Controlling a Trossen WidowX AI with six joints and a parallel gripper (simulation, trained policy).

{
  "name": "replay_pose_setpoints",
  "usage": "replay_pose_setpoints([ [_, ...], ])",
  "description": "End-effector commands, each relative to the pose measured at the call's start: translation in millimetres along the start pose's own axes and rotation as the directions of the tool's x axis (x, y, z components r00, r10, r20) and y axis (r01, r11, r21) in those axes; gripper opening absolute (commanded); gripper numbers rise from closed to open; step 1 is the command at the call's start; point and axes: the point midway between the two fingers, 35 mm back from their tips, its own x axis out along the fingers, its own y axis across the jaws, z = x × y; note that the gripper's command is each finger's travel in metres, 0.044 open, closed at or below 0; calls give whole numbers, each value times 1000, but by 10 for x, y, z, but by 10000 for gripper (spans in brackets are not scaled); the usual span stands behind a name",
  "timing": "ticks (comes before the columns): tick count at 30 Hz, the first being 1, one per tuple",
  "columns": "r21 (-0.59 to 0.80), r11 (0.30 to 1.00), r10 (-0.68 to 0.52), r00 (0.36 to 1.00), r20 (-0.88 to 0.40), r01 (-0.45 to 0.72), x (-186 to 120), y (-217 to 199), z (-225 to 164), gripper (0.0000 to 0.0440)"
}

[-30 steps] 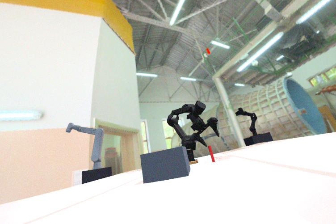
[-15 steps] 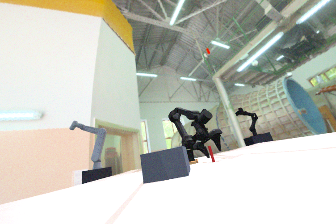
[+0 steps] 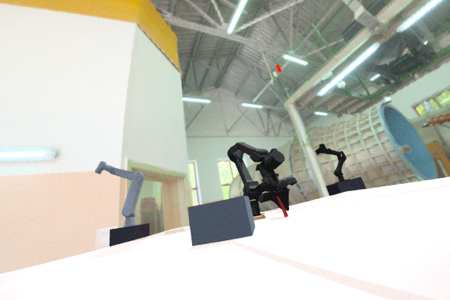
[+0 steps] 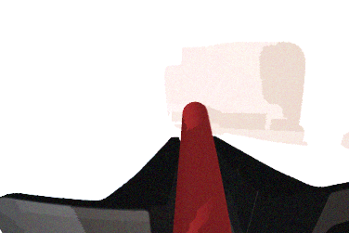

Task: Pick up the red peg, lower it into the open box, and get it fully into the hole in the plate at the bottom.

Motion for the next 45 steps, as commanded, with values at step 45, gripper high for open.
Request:
replay_pose_setpoints([
  [45,-23,999,-9,896,444,22,-1038,391,1608,0],
])
